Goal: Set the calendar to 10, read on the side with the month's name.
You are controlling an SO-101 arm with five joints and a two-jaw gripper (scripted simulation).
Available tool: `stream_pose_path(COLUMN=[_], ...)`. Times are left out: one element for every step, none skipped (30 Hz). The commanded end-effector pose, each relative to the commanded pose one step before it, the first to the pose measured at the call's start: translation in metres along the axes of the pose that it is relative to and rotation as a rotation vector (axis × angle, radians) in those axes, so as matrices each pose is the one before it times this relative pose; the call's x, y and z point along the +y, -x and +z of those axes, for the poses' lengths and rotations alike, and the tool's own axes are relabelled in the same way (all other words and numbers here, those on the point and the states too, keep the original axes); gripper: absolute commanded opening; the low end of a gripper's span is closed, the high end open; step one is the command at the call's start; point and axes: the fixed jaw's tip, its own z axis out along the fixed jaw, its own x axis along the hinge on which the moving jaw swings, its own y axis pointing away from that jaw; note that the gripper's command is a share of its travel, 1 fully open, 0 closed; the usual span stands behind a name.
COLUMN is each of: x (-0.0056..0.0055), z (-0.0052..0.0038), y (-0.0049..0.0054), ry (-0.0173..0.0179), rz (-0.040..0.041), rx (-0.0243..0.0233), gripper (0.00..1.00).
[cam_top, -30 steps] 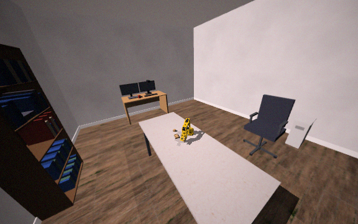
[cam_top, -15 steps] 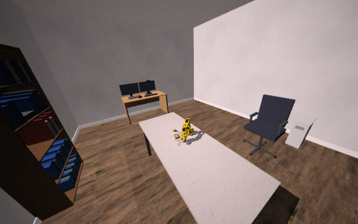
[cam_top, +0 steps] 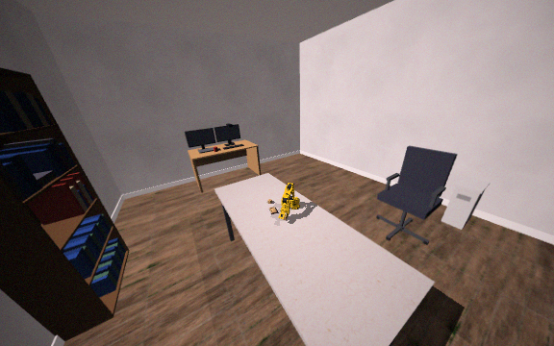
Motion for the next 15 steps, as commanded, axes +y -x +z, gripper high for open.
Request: stream_pose_path(x=[-0.00074, 0.0, 0.0, 0.0, 0.0, 0.0, 0.00001, 0.0, 0.0, 0.0, 0.0, 0.0, 0.0, 0.0, 0.0], z=[-0.001268, 0.0, 0.0, 0.000013, 0.000078, 0.000174, 0.0003, 0.000402, 0.000498, 0.000552, 0.000576, 0.000552, 0.000498, 0.000402, 0.000294], y=[0.00295, 0.0, 0.0, 0.0, 0.0, 0.0, 0.0, 0.0, 0.0, 0.0, -0.00001, -0.00001, -0.00001, -0.00001, 0.0], ry=[0.00365, 0.0, 0.0, 0.0, 0.0, 0.0, 0.0, 0.0, 0.0, 0.0, 0.0, 0.0, 0.0, 0.0, 0.0], rz=[0.0186, 0.0, 0.0, 0.0, 0.0, 0.0, 0.0, 0.0, 0.0, 0.0, 0.0, 0.0, 0.0, 0.0, 0.0], rx=[-0.02016, 0.0, 0.0, 0.00001, 0.0, 0.0, 0.0, 0.0, 0.0, 0.0, 0.0, 0.0, 0.0, 0.0, 0.0], gripper=[0.0, 0.0, 0.0, 0.0, 0.0, 0.0, 0.0, 0.0, 0.0, 0.0, 0.0, 0.0, 0.0, 0.0, 0.0])
